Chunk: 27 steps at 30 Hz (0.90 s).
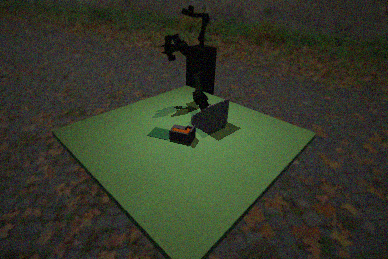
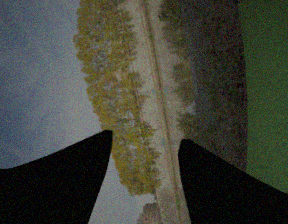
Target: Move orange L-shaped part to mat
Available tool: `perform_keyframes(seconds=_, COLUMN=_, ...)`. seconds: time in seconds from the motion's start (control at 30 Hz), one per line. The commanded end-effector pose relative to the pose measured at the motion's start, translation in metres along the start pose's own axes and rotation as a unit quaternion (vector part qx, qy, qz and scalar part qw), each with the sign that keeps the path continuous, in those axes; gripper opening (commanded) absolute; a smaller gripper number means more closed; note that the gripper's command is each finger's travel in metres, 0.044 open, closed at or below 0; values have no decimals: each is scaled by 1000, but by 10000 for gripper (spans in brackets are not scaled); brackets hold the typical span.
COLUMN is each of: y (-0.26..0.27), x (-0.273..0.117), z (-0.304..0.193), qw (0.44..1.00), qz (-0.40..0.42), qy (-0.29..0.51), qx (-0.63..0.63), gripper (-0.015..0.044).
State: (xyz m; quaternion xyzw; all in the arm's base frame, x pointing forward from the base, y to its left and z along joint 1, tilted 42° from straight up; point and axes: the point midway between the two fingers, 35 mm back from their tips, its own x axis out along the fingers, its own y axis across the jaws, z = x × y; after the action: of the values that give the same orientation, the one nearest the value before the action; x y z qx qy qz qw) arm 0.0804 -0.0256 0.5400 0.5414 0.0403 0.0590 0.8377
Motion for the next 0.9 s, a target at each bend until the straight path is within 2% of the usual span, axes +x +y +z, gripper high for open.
perform_keyframes(seconds=0.0, y=-5, x=43, z=-31, qw=997, qz=-45, qy=43, qx=-52, gripper=180)
perform_keyframes(seconds=0.33, y=-50, x=158, z=-139, qw=946, qz=-174, qy=171, qx=-214, gripper=180)
perform_keyframes(seconds=0.53, y=-76, x=185, z=-174, qw=917, qz=-214, qy=206, qx=-267, gripper=180)
perform_keyframes(seconds=0.7, y=-126, x=217, z=-230, qw=855, qz=-278, qy=270, qx=-346, gripper=180)
perform_keyframes(seconds=0.87, y=-177, x=233, z=-273, qw=777, qz=-324, qy=325, qx=-432, gripper=180)
